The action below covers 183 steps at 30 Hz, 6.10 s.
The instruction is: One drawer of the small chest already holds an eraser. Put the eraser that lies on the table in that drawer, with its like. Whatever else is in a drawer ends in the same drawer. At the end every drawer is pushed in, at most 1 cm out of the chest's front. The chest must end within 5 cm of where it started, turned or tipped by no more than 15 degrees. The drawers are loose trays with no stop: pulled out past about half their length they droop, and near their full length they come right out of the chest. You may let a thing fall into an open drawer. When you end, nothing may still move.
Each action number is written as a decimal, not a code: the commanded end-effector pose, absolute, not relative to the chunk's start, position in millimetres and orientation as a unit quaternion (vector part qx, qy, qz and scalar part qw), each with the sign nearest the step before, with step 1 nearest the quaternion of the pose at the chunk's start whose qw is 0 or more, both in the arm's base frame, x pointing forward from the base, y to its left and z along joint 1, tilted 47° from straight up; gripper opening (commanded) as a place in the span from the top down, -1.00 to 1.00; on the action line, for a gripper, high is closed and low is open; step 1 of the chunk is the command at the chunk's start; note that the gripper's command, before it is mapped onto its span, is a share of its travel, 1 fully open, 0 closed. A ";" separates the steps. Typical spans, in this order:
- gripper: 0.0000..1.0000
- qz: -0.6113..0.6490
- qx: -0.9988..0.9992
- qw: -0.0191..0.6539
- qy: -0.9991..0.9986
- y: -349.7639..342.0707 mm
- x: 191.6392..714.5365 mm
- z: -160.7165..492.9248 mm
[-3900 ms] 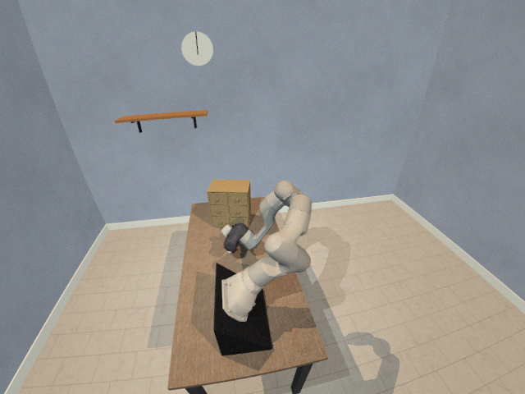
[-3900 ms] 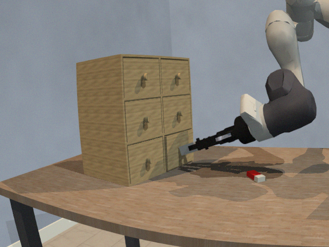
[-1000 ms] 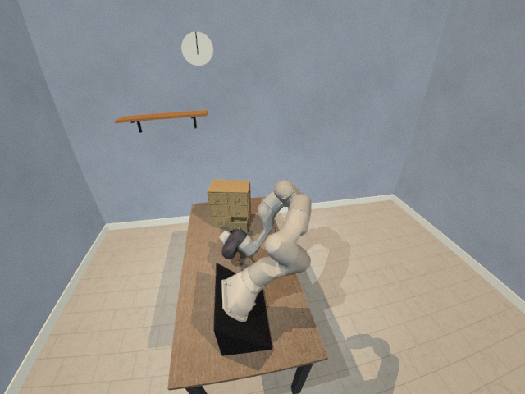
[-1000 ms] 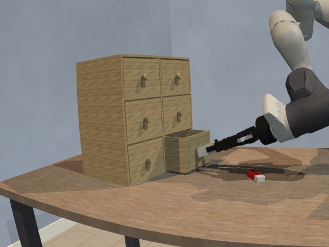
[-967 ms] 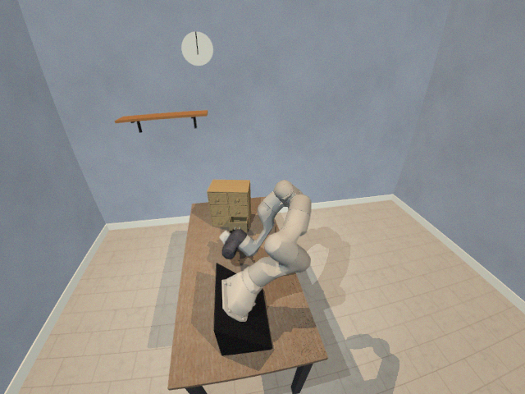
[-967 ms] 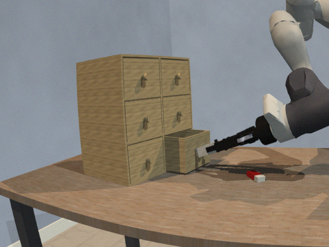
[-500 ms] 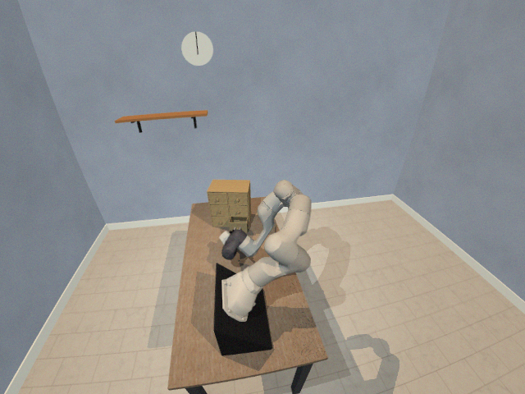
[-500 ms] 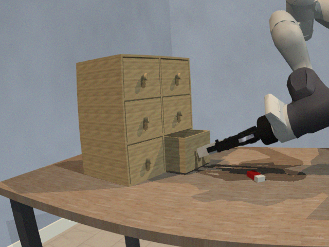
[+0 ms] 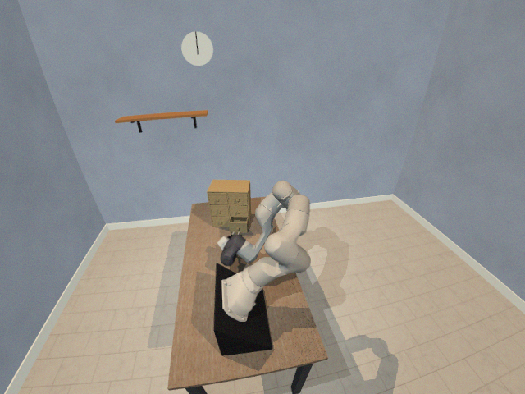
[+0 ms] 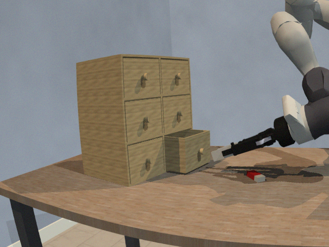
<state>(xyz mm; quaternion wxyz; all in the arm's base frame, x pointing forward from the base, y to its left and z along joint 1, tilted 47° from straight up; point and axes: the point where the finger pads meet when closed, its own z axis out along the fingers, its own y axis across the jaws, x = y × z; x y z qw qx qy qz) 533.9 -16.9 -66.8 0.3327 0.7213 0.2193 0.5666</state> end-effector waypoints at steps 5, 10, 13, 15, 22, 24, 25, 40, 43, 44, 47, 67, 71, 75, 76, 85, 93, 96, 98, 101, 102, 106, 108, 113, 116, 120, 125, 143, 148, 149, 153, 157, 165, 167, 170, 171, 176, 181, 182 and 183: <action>0.60 0.576 0.717 0.332 0.210 -3.6 522.0 -49.3; 0.60 0.576 0.717 0.332 0.210 17.6 504.2 -30.8; 0.60 0.576 0.717 0.332 0.210 38.9 486.4 -12.4; 0.60 0.576 0.717 0.332 0.210 47.8 478.9 -4.6; 0.60 0.575 0.717 0.332 0.210 52.8 474.7 -0.3; 0.60 0.575 0.718 0.332 0.210 52.8 474.7 -0.3; 0.60 0.575 0.718 0.332 0.210 52.8 474.7 -0.3; 0.60 0.538 0.745 0.342 0.193 58.6 465.6 4.3; 0.60 0.533 0.749 0.344 0.190 59.4 464.3 5.0; 0.60 0.527 0.754 0.345 0.187 60.3 462.9 5.7; 0.60 0.506 0.768 0.350 0.178 63.6 457.8 8.2; 0.60 0.290 0.872 0.385 0.081 93.8 410.5 32.1; 0.60 0.239 0.888 0.388 0.059 100.6 399.9 37.3; 0.60 0.202 0.897 0.391 0.043 105.4 392.4 41.1; 0.60 0.202 0.897 0.391 0.043 105.4 392.4 41.1; 0.60 0.107 0.913 0.393 0.002 117.7 373.3 50.7; 0.60 0.073 0.917 0.393 -0.013 121.9 366.7 54.1; 0.60 0.065 0.917 0.393 -0.017 123.0 365.0 54.9; 0.60 0.062 0.917 0.392 -0.018 123.4 364.4 55.2; 0.60 0.060 0.918 0.392 -0.018 123.6 364.0 55.4; 0.60 0.060 0.918 0.392 -0.019 123.6 364.0 55.4; 0.60 0.060 0.918 0.392 -0.019 123.7 364.0 55.4; 0.60 0.060 0.918 0.392 -0.019 123.7 364.0 55.4; 0.60 0.060 0.918 0.392 -0.019 123.7 364.0 55.4; 0.60 0.060 0.918 0.392 -0.019 123.7 364.0 55.4; 0.60 0.060 0.918 0.392 -0.019 123.7 364.0 55.4; 0.60 0.060 0.918 0.392 -0.019 123.7 364.0 55.4; -1.00 0.065 0.918 0.391 -0.021 124.4 365.2 55.4; -1.00 0.065 0.918 0.391 -0.021 124.4 365.2 55.4; -1.00 0.065 0.918 0.391 -0.021 124.4 365.2 55.4; -1.00 0.065 0.918 0.391 -0.021 124.4 365.2 55.4; -1.00 0.063 0.918 0.392 -0.020 125.5 365.0 56.4; -1.00 0.060 0.918 0.392 -0.019 149.4 361.9 79.1; -1.00 0.060 0.918 0.392 -0.019 159.3 360.5 88.5; -1.00 0.060 0.918 0.392 -0.019 169.6 359.2 98.2; -1.00 0.060 0.918 0.392 -0.019 171.4 358.9 99.9; -1.00 0.060 0.918 0.392 -0.019 173.0 359.1 101.5; -1.00 0.060 0.918 0.392 -0.019 172.7 364.3 102.5; -1.00 0.060 0.918 0.392 -0.019 172.5 367.8 103.2; -1.00 0.060 0.918 0.392 -0.019 172.3 372.2 104.1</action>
